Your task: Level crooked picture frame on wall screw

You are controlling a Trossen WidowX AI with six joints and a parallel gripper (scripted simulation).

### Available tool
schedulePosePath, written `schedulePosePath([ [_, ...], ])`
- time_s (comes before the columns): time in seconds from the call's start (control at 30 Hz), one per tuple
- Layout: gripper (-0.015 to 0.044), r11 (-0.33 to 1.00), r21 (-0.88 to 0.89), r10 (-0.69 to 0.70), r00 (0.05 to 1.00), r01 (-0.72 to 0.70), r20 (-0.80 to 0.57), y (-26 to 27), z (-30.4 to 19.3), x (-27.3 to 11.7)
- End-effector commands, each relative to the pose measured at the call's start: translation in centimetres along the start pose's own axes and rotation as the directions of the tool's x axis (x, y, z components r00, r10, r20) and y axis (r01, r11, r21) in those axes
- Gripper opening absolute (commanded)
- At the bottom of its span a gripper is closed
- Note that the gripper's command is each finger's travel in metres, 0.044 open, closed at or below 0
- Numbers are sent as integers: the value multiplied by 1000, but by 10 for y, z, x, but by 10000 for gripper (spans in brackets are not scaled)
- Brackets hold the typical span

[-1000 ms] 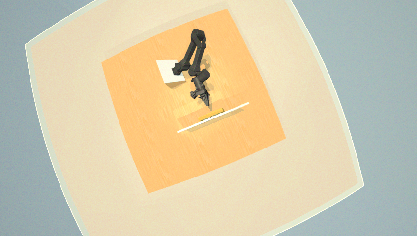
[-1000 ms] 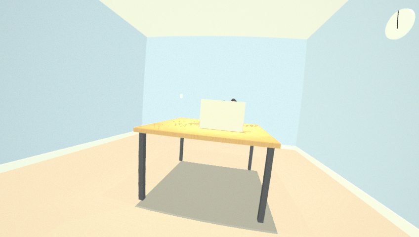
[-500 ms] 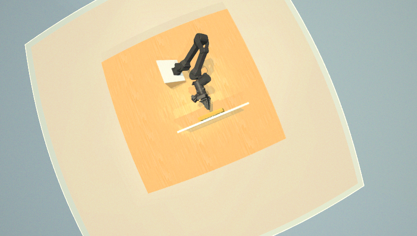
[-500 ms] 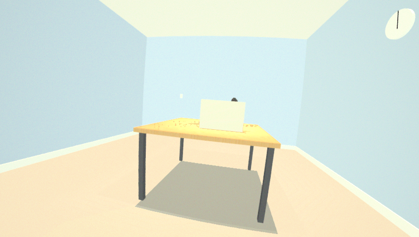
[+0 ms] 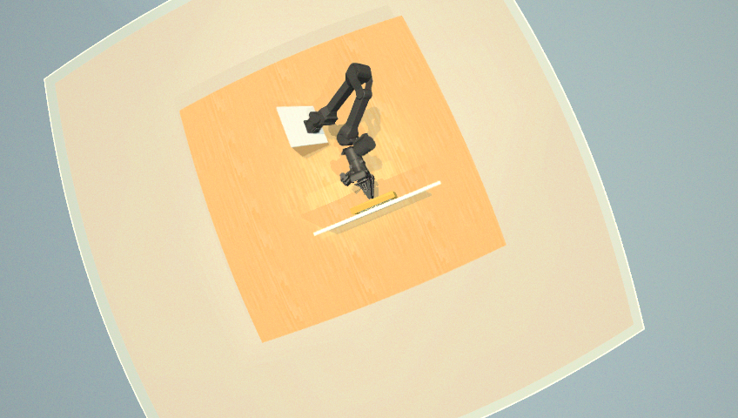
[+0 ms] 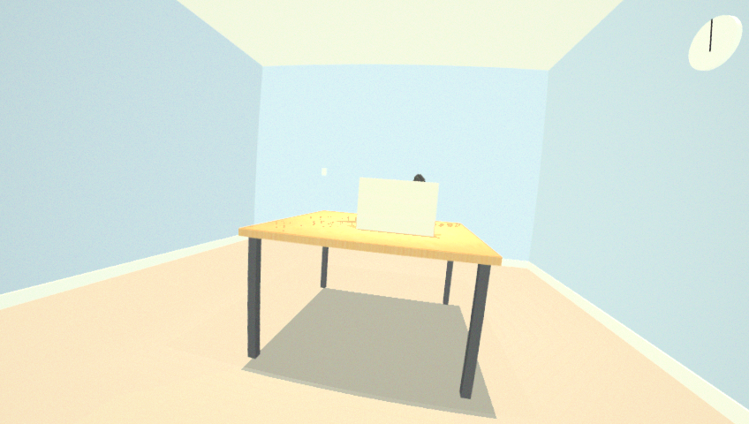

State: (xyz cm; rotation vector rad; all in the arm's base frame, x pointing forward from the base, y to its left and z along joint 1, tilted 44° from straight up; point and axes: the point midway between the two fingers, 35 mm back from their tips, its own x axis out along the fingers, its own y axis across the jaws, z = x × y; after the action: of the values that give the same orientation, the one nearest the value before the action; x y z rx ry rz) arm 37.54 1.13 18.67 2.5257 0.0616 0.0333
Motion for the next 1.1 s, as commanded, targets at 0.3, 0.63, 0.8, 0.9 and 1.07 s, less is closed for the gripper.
schedulePosePath([
  [0.3,260,1000,-4,6,1000,-6,-1,1,0,20],
  [0.63,260,1000,-4,6,1000,-6,-1,1,0,21],
  [0.8,260,1000,-4,6,1000,-6,-1,1,0,21],
  [0.9,260,1000,-4,6,1000,-6,-1,1,0,21],
  [1.07,260,1000,-4,6,1000,-6,-1,1,0,21],
])
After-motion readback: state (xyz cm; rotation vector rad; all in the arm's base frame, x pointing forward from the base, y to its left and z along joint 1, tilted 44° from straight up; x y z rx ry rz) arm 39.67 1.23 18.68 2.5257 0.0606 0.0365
